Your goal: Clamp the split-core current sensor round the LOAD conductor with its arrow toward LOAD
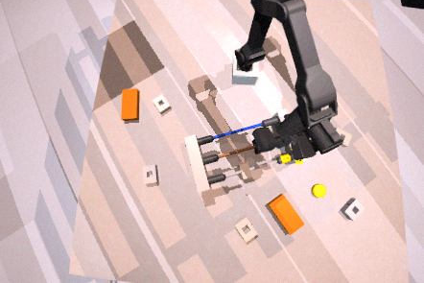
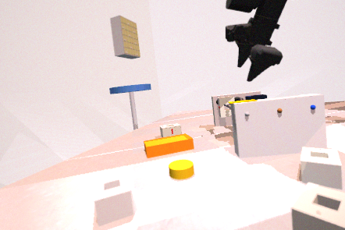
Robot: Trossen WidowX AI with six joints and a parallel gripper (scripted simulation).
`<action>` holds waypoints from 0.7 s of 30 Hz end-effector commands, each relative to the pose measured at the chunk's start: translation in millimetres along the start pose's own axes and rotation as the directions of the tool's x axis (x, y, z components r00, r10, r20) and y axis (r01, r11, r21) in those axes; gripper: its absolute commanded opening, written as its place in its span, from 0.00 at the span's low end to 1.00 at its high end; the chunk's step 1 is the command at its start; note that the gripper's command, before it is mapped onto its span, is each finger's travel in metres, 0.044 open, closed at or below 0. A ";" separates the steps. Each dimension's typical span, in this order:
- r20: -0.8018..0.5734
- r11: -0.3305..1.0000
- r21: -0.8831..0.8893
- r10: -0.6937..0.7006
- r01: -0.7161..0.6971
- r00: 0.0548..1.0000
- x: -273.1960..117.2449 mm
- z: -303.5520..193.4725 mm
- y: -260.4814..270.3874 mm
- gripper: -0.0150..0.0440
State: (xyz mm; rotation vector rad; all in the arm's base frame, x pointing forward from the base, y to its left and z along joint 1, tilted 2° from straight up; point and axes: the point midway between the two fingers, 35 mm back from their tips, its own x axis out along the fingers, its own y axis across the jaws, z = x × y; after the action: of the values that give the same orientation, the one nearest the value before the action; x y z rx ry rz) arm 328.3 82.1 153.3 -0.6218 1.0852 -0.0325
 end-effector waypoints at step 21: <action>0.208 0.668 0.744 -0.189 -0.030 0.960 -17.8 -46.2 21.9 1.00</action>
State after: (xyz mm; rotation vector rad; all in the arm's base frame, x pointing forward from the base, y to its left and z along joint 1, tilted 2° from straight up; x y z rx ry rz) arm 275.0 83.9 141.9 0.0854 0.6762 -0.4490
